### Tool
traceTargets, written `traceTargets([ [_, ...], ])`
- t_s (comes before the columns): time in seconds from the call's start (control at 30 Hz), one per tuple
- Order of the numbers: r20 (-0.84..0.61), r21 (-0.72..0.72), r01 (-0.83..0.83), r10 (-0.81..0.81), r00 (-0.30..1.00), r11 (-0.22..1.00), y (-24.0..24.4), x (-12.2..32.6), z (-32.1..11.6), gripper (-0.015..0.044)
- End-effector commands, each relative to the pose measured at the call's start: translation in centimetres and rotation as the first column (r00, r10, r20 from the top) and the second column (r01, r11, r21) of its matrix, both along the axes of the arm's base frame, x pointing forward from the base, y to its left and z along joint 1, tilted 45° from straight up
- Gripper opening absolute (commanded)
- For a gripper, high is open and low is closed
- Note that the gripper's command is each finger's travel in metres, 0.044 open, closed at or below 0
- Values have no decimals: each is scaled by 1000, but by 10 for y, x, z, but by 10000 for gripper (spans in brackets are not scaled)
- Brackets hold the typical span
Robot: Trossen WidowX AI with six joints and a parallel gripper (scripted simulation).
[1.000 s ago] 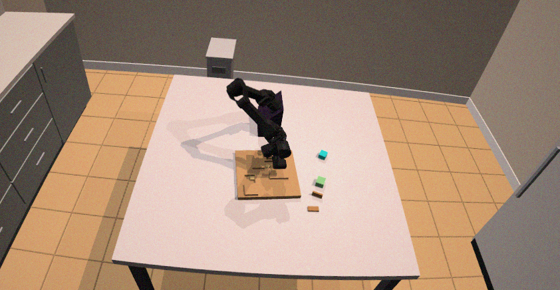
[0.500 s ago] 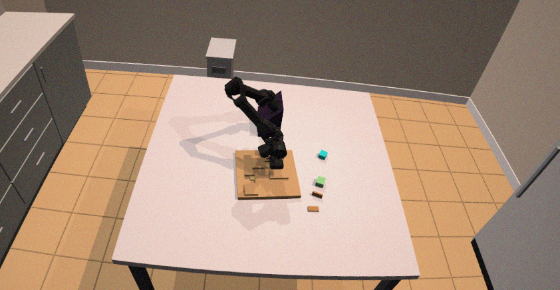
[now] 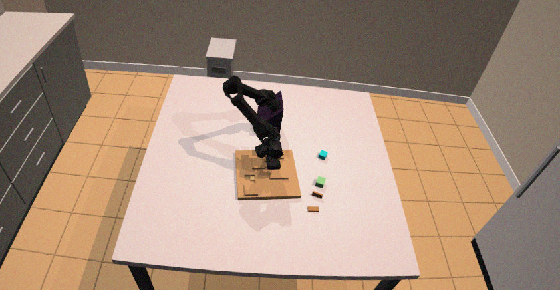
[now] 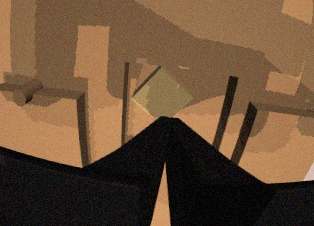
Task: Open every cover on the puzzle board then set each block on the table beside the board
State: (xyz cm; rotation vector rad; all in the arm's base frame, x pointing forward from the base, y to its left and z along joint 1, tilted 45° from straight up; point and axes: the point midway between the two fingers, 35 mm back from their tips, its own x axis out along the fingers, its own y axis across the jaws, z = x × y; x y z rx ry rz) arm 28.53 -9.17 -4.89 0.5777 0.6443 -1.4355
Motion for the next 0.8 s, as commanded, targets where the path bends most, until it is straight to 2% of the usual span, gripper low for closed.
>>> traceTargets([
  [0.0,2,-4,-4,4,1000,1000,-3,1,4,0],
  [0.77,2,-7,-4,4,1000,1000,-19,1,20,0],
])
